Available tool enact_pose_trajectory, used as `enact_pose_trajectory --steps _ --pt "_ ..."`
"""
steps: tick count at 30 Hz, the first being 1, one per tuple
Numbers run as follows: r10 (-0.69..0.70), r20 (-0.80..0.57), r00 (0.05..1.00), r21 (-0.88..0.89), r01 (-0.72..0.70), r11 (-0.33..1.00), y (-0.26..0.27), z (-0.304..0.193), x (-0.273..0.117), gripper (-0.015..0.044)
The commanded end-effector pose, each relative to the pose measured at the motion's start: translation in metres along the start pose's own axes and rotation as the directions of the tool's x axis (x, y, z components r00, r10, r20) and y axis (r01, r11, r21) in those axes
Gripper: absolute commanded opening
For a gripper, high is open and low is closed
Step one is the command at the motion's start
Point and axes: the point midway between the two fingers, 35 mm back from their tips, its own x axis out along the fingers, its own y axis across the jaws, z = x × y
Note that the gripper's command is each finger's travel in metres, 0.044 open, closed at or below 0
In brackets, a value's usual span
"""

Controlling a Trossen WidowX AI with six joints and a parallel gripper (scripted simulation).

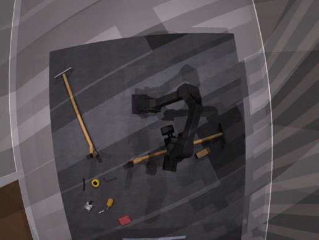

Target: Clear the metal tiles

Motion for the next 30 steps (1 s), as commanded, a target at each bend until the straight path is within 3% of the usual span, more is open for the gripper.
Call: enact_pose_trajectory --steps 1,30 --pt "-0.001 0.0 1.0 -0.006 0.001 1.0 -0.001 0.0 0.006 0.0" --pt "0.002 -0.018 1.0 -0.008 -0.002 1.0 -0.011 -0.007 0.08 0.0"
